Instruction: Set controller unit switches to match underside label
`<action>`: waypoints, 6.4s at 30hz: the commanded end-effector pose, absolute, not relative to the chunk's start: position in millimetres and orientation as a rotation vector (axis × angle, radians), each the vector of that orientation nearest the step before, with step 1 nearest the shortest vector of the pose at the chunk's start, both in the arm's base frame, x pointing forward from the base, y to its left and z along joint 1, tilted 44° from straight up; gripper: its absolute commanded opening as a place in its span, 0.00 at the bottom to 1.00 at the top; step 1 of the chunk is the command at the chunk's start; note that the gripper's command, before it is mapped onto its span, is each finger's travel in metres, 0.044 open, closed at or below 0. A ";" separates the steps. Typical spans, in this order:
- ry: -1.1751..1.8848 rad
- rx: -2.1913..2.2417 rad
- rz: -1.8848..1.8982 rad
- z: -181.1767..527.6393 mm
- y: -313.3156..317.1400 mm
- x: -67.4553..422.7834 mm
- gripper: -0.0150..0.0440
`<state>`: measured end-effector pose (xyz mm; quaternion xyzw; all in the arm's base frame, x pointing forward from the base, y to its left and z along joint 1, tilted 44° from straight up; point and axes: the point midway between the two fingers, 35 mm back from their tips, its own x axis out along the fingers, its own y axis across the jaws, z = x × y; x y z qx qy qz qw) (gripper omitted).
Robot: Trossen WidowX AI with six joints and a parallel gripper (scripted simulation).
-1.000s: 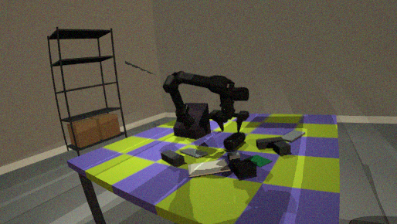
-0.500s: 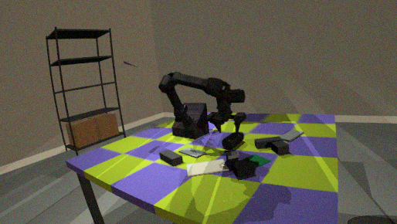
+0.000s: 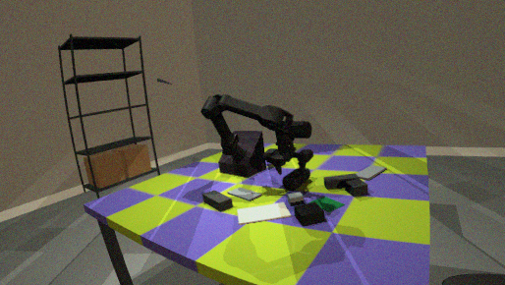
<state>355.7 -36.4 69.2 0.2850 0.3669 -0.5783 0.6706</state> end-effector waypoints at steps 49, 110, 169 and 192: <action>0.829 0.642 -1.307 54.2 -45.5 352.5 0.82; 0.734 0.560 -1.332 63.0 3.8 344.7 0.82; 0.637 0.476 -1.353 56.3 51.4 335.1 0.82; 0.598 0.443 -1.360 49.7 69.5 331.6 0.82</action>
